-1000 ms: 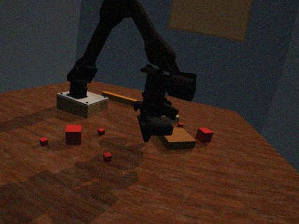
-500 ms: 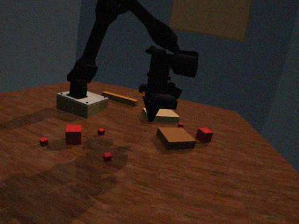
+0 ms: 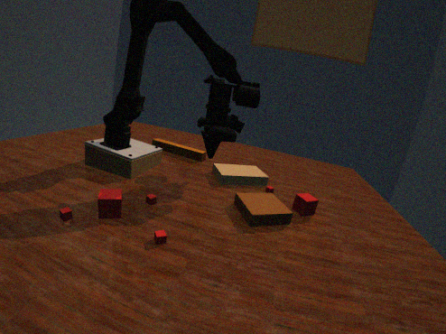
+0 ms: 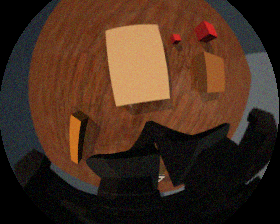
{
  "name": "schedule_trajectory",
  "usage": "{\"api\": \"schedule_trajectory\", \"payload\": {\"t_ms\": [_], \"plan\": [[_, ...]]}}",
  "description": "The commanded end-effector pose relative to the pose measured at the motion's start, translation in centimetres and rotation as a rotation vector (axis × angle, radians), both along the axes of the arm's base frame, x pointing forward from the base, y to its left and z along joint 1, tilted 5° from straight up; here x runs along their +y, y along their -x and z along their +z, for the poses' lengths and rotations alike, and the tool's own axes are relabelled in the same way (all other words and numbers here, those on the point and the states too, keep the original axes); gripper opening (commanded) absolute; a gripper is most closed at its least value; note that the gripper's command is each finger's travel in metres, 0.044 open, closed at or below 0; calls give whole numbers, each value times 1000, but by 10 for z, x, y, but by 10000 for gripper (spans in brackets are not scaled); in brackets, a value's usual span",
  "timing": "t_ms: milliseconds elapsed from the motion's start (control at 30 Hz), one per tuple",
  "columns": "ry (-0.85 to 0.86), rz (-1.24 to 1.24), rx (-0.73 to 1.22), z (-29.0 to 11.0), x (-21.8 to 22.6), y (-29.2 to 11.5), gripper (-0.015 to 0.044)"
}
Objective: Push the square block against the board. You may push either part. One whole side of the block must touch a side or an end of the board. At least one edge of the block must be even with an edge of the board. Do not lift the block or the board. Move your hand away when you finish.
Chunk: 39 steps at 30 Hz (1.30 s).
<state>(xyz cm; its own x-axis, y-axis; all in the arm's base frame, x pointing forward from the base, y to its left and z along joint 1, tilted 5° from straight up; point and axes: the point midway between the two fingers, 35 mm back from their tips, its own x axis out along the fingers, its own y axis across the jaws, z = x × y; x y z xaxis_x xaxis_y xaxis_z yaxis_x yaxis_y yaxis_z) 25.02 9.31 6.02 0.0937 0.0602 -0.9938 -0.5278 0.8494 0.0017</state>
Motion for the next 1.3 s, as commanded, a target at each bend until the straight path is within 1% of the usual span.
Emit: {"api": "schedule_trajectory", "payload": {"t_ms": [0,33,100,833,1267], "plan": [[7,-11,2,-26,2,-1,0],[7,-11,2,-41,3,-2,0],[7,-11,2,-53,3,-3,0],[6,-11,1,-49,17,-25,0],[6,-11,2,-51,8,-11,0]]}}
